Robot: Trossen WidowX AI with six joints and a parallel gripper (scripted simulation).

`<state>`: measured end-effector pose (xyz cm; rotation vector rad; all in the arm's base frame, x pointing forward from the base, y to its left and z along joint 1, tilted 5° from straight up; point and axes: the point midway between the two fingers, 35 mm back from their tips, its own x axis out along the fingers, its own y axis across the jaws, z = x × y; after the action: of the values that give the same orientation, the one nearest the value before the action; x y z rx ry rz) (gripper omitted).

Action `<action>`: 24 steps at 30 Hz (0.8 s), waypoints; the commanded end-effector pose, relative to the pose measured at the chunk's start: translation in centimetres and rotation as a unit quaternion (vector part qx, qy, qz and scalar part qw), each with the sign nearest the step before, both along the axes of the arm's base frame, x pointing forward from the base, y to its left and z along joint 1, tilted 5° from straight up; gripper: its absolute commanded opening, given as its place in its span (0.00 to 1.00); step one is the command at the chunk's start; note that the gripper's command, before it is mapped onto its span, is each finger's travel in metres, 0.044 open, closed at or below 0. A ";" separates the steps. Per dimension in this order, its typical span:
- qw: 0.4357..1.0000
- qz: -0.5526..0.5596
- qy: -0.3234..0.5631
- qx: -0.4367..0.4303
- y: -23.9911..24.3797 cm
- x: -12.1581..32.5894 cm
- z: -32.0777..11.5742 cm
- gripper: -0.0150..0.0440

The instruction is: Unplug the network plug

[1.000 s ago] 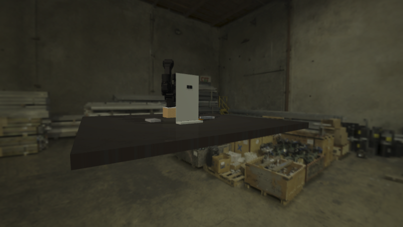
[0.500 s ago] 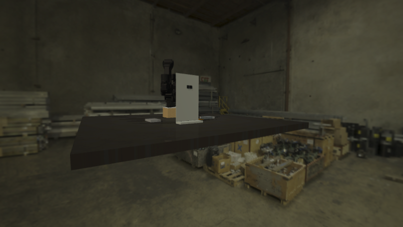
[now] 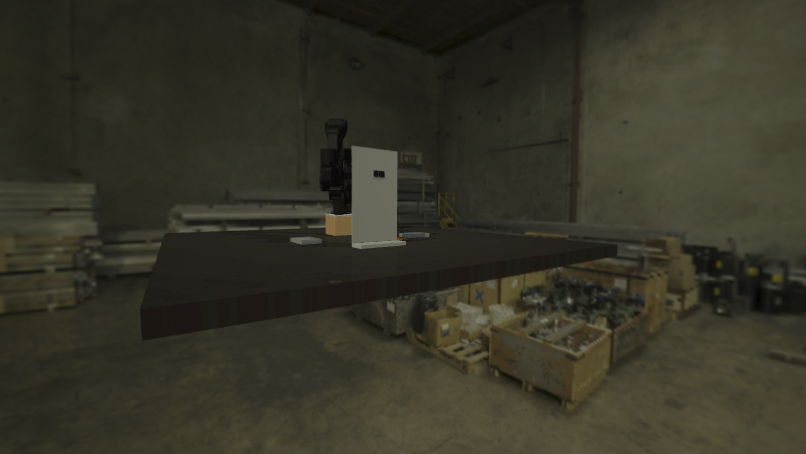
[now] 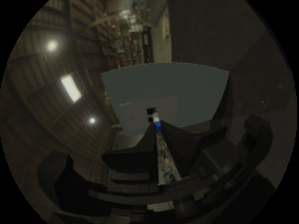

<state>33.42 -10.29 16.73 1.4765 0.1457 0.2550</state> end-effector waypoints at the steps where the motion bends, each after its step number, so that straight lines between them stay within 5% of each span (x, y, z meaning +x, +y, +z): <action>1: 1.000 0.001 0.001 0.002 0.0 -0.4 -0.1 0.25; 24: 1.000 0.001 0.002 0.002 -0.1 -2.1 -0.2 0.25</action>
<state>31.64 -10.46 16.57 1.4765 0.1469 0.2539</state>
